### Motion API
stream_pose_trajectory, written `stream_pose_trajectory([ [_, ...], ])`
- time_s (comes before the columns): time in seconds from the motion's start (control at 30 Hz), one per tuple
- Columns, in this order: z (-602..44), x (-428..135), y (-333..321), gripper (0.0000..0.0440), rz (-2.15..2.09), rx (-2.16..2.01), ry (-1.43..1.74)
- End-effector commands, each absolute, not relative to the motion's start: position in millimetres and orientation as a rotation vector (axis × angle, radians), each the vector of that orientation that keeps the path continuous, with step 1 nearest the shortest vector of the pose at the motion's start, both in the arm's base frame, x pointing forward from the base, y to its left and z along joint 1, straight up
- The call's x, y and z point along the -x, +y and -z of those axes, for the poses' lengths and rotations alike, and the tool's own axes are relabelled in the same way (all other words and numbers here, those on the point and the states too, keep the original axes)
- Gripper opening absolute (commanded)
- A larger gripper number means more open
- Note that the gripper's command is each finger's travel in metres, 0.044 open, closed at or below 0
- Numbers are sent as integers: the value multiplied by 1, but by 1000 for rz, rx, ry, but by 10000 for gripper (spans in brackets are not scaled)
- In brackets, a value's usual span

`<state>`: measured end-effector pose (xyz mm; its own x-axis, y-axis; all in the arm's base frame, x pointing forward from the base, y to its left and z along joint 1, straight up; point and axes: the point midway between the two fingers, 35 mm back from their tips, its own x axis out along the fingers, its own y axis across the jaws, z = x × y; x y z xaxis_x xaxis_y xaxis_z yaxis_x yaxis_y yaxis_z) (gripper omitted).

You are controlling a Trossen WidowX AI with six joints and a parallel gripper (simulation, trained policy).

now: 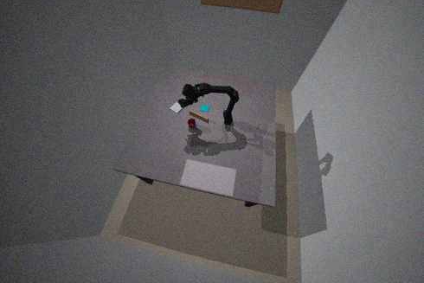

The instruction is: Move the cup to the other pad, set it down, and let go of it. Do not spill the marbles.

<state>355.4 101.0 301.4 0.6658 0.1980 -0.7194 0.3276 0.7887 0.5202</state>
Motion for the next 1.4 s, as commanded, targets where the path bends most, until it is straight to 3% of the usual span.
stream_pose_trajectory([
  [0.0, -297, -355, 104, 129, 109, -702, 903],
  [1.37, -181, -320, 99, 171, 569, -551, 1445],
])
